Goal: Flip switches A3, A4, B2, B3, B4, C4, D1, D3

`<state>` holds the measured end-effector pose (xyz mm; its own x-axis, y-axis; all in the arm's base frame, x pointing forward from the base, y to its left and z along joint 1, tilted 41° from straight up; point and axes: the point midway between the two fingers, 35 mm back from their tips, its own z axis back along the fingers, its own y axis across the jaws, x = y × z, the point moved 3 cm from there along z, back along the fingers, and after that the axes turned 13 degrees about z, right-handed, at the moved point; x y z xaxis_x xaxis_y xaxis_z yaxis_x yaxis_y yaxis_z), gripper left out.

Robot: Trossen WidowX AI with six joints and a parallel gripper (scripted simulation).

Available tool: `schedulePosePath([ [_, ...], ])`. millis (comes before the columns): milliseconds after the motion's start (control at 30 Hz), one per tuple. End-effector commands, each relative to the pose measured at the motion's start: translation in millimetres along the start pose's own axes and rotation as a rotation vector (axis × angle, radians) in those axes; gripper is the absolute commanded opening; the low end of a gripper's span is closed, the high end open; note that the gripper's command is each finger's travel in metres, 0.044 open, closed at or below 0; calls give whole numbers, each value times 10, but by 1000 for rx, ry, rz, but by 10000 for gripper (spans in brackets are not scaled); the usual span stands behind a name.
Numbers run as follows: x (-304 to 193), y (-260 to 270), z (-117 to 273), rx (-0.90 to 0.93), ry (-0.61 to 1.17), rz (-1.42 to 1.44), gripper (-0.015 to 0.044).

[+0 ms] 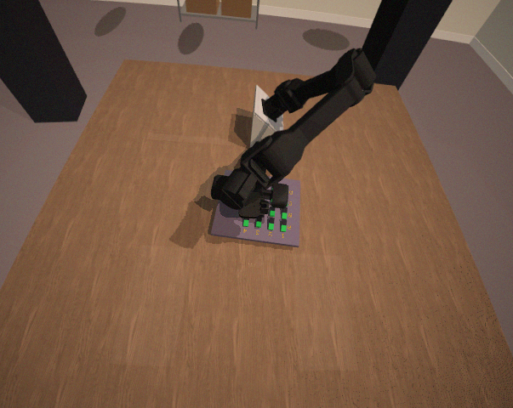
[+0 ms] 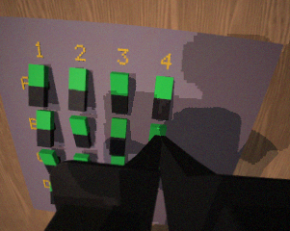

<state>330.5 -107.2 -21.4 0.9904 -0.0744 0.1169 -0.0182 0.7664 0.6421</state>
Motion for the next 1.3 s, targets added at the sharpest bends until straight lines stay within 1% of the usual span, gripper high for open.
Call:
schedulePosePath([
  [0, -7, 4, -62, 5, 1, -7, 0],
  [1267, -6, 4, -127, 6, 1, -7, 0],
])
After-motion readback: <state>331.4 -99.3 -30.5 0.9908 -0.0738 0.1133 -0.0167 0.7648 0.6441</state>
